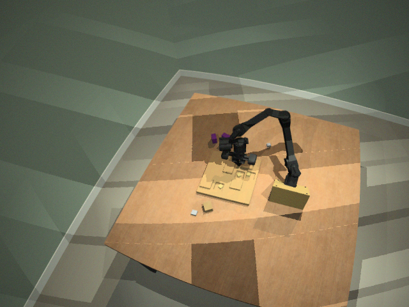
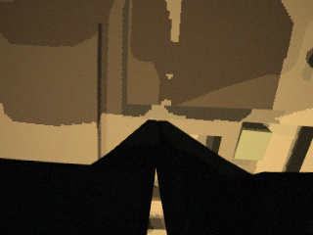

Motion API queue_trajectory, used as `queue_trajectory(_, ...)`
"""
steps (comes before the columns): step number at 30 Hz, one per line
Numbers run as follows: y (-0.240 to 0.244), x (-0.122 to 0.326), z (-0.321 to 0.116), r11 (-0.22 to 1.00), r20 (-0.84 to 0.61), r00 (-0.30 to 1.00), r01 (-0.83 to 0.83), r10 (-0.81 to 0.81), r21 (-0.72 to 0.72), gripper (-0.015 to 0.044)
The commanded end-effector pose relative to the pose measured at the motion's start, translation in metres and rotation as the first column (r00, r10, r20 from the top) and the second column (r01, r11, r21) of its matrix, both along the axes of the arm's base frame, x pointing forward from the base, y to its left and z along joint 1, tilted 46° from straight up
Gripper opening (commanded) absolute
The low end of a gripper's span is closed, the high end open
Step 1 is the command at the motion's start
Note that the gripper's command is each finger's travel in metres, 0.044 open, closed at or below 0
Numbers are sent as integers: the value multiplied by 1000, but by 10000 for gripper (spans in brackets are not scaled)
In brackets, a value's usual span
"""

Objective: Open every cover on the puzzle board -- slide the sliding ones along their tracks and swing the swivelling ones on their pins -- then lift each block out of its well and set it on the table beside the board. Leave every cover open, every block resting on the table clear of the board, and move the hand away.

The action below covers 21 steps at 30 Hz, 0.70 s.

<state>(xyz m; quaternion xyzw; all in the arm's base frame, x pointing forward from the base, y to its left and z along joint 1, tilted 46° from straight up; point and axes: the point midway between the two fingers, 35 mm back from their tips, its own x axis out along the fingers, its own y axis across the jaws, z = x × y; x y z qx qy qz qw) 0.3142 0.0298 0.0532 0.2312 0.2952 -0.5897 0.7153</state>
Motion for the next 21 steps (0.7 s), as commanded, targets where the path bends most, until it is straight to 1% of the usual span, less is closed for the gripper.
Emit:
queue_trajectory(1, 4, 0, 3, 1000, 2, 1000, 2, -2, 4, 0)
queue_trajectory(15, 13, -1, 14, 1000, 0, 1000, 0, 0, 0, 0)
queue_trajectory(21, 11, 17, 38, 1000, 2, 1000, 2, -2, 2, 0)
